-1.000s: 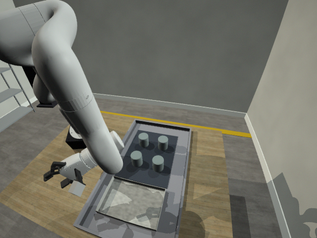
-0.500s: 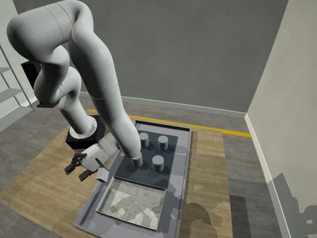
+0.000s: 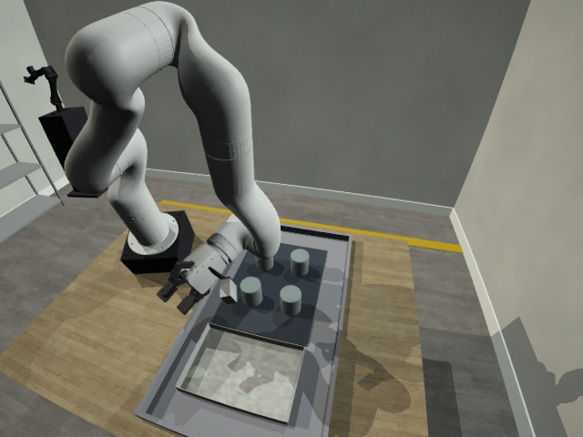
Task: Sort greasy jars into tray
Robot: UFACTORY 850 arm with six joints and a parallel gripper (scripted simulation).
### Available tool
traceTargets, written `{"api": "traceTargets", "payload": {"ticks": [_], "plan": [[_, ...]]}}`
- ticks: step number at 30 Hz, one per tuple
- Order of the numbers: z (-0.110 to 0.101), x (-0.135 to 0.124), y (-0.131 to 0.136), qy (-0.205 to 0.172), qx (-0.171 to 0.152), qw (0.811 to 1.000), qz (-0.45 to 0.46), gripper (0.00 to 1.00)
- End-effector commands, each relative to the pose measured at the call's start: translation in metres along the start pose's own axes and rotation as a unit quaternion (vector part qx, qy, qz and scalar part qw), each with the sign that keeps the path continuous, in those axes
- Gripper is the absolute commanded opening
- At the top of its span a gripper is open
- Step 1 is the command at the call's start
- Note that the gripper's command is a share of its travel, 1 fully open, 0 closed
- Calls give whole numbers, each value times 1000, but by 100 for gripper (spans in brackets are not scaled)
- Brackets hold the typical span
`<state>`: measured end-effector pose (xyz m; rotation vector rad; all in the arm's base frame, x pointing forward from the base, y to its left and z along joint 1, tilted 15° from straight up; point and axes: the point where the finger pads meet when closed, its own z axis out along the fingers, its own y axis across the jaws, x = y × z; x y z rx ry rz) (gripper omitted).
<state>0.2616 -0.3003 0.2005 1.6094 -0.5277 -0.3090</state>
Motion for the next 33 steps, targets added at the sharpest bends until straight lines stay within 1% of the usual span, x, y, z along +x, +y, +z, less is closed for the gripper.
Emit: {"api": "traceTargets", "payload": {"ticks": [1,7,9,24,26,33], "plan": [[-36,9,-10,39,-3,999,-12,100],[-73,6,-22,83,-5,996,-25,100],[-73,6,-22,83,-5,996,-25,100],[-166,0,-51,191,-13,980,-59,100],[-166,0,-51,191,-13,980,-59,100],[-205,-18,-64,244,-16,967,-75,100]]}}
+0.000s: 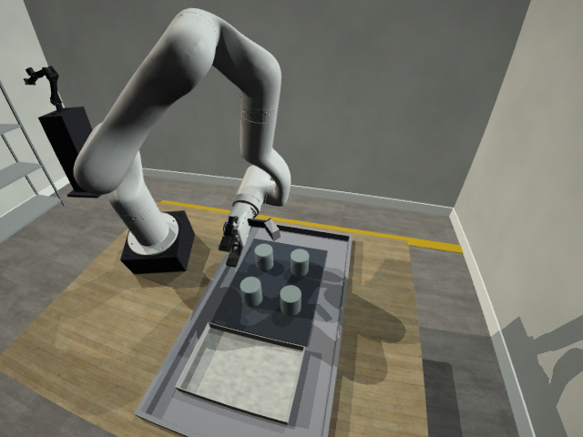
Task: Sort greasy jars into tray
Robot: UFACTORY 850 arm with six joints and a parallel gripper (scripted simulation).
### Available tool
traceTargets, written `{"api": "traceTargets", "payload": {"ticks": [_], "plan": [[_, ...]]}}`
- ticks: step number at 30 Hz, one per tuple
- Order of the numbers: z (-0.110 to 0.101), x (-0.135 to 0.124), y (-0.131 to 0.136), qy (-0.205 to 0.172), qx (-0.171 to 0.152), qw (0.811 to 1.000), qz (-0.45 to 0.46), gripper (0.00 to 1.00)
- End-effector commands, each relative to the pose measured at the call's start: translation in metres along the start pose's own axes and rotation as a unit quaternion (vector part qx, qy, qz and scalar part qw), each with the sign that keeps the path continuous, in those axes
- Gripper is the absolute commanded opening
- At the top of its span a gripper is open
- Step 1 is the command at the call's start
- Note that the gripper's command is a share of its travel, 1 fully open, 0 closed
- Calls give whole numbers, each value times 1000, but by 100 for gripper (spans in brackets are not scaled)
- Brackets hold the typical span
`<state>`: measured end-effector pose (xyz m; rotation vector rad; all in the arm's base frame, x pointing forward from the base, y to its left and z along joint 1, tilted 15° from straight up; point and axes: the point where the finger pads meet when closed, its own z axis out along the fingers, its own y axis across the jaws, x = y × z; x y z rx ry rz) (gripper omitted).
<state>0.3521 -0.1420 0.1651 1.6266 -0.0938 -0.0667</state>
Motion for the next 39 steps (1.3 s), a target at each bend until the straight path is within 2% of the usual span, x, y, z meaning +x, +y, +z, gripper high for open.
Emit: {"api": "traceTargets", "payload": {"ticks": [1,8,10,16,17,24,25,34,35,39], "plan": [[-36,2,-11,42,-3,999,-13,100],[-79,4,-24,96,-6,995,-29,100],[-79,4,-24,96,-6,995,-29,100],[-115,5,-35,141,-9,989,-43,100],[-89,15,-26,98,67,993,-25,100],[-89,15,-26,98,67,993,-25,100],[-95,23,-27,94,124,988,-17,100],[-95,23,-27,94,124,988,-17,100],[-97,33,-27,84,190,978,-9,100],[-97,33,-27,84,190,978,-9,100]]}}
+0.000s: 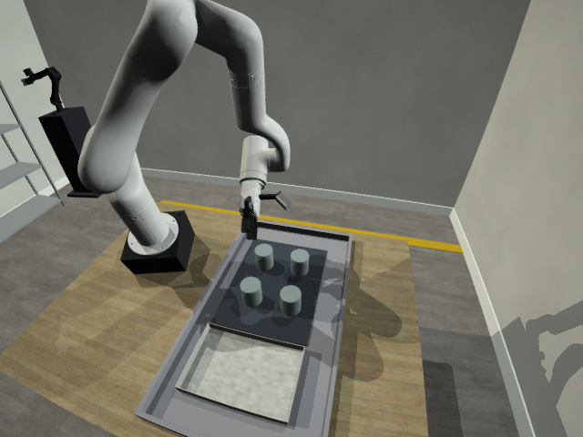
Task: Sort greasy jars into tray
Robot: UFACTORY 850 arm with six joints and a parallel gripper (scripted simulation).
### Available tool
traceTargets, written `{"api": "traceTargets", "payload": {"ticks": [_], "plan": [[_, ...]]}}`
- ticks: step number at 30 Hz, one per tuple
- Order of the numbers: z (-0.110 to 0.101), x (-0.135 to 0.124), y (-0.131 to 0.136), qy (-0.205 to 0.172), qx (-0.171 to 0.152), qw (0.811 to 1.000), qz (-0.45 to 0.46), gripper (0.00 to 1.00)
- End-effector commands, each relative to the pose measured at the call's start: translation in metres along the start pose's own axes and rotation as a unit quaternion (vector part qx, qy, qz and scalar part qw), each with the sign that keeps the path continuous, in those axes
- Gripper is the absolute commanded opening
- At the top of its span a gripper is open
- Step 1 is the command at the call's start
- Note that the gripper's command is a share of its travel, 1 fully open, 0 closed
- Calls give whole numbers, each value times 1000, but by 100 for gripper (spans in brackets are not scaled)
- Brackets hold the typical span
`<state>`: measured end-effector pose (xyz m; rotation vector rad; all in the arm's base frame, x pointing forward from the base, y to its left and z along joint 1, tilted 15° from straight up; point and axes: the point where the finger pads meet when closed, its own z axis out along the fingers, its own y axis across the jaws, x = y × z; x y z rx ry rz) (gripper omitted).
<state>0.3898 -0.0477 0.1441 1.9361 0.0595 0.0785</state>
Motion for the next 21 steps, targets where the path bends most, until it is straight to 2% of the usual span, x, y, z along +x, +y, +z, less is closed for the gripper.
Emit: {"api": "traceTargets", "payload": {"ticks": [1,5,6,13,14,21], "plan": [[0,5,0,-4,36,999,8,100],[0,5,0,-4,36,999,8,100],[-1,15,0,-10,101,995,23,100],[-1,15,0,-10,101,995,23,100],[-2,24,0,-16,159,987,38,100],[-2,24,0,-16,159,987,38,100]]}}
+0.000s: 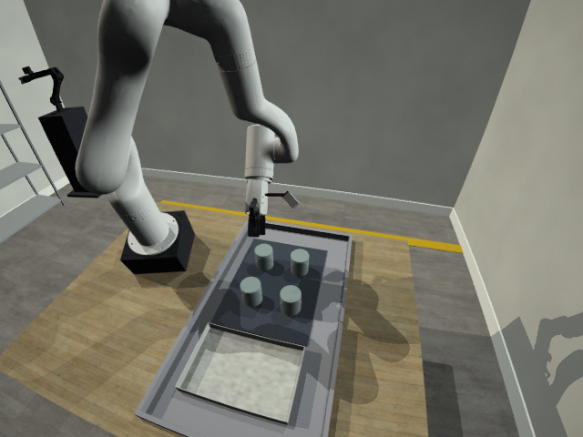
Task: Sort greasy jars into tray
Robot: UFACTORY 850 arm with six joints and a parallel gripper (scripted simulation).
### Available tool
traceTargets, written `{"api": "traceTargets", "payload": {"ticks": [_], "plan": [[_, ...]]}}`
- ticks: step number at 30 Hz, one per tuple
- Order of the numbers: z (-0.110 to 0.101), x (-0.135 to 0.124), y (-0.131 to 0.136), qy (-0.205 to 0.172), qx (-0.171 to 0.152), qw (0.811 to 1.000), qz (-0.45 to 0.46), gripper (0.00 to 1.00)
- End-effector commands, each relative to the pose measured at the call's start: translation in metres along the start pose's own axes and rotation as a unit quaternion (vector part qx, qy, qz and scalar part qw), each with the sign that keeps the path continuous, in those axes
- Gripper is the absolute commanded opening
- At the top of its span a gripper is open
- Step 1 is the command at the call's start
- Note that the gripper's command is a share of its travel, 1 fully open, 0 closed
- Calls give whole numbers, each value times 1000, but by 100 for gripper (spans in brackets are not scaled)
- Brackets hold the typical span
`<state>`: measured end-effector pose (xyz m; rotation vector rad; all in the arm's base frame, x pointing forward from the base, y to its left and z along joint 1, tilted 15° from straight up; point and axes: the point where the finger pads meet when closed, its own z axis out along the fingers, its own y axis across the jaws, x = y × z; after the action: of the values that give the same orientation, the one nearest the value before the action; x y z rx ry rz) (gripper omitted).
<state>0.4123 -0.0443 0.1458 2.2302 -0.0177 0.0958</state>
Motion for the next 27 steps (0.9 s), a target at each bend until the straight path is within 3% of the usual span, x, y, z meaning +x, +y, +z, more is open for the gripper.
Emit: {"api": "traceTargets", "payload": {"ticks": [1,2,3,10,11,20,21,27], "plan": [[0,2,0,-3,14,1000,2,100],[0,2,0,-3,14,1000,2,100],[-1,11,-2,-9,79,997,17,100],[0,11,-2,-9,79,997,17,100],[-1,20,-2,-14,136,990,31,100],[-1,20,-2,-14,136,990,31,100],[-1,29,-4,-21,200,978,46,100],[-1,29,-4,-21,200,978,46,100]]}}
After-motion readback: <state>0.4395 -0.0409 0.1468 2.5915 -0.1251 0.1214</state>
